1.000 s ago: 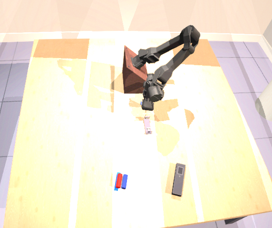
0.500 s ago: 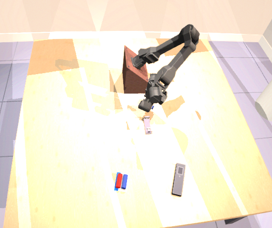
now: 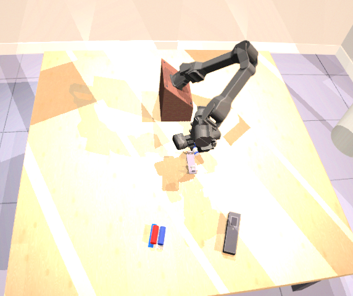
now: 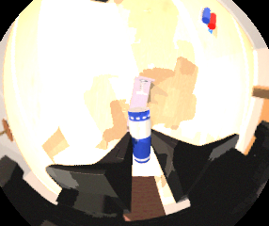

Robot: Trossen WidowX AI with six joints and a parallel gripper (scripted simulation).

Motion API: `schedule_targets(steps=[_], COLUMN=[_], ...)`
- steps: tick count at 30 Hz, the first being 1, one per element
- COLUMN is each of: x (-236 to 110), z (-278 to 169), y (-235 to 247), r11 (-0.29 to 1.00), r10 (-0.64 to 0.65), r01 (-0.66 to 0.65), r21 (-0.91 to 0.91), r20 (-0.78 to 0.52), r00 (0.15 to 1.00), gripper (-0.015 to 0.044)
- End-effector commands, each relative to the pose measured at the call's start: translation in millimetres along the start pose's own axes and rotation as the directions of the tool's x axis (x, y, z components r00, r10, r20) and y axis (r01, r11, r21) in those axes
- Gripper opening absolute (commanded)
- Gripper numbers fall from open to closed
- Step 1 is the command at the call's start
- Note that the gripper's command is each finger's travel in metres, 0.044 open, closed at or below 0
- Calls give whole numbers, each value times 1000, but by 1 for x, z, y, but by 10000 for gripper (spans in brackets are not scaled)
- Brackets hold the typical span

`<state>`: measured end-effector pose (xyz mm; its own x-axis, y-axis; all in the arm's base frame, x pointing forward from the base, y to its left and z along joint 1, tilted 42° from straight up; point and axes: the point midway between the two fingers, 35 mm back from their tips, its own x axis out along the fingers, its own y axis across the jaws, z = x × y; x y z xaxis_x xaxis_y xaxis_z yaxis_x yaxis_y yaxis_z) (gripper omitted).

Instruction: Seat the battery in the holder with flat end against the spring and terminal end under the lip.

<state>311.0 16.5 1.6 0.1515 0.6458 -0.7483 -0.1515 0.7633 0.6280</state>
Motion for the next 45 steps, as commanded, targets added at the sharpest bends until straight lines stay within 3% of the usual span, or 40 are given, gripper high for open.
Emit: schedule_targets(steps=[1,5,11,26,45], x=[-3,-5,-4,34,41], z=[13,22,22,16,20], y=[-6,-10,-9,-7,-8], r11=[986,959,959,963,963], r10=[-1,-1,2,71,91], r01=[1,1,1,-4,-3], r21=[165,282,284,270,269], r20=[0,1,-9,-237,-317], r00=[1000,1000,1000,969,944], gripper=[72,72,72,72,72])
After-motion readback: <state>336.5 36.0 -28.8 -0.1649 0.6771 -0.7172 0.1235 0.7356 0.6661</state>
